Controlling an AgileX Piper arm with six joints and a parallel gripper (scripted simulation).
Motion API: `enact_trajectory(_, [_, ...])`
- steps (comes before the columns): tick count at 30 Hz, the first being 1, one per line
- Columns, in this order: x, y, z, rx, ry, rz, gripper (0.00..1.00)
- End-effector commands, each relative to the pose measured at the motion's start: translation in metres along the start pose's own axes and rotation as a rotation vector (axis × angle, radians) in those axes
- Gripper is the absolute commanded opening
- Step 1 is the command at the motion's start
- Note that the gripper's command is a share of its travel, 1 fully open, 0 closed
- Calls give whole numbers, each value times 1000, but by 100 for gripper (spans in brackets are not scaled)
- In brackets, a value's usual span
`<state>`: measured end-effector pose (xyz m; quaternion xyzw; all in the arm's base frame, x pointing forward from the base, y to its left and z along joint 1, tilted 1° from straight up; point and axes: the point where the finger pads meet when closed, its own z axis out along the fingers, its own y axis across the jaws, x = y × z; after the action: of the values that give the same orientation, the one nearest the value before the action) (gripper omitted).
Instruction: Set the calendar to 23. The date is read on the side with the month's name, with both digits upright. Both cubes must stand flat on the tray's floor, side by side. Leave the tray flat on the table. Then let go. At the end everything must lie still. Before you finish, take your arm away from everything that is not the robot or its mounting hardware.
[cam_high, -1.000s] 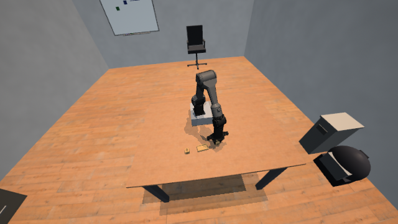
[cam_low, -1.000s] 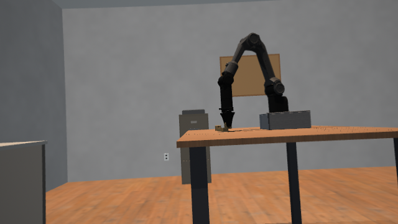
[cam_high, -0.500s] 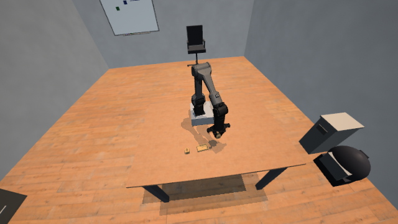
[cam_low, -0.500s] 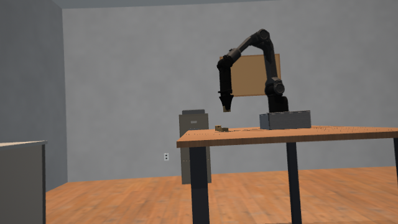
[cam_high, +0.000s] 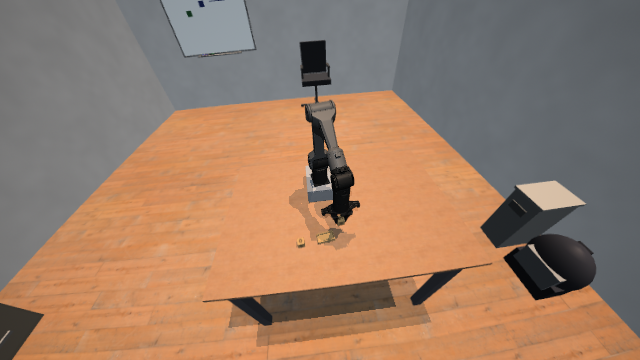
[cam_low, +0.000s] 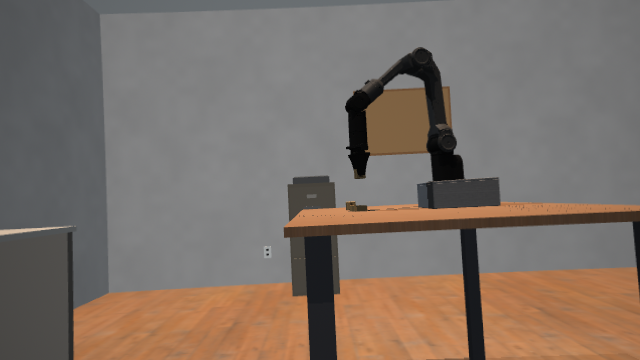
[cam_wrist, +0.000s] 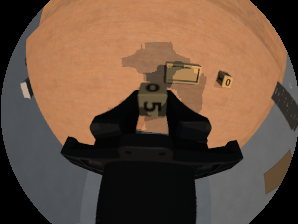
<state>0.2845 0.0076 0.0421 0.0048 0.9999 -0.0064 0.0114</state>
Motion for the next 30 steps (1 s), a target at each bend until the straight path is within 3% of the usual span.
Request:
enact_trajectory(1, [-3, -6, -2, -7, -4, -2, 35])
enact_trajectory(4, [2, -63, -7, -5, -4, 8, 35])
enact_trajectory(6, [5, -77, -6, -6, 2, 11, 35])
enact_trajectory(21, [6, -78, -6, -5, 0, 11, 35])
enact_trajectory(30, [6, -78, 14, -6, 4, 11, 35])
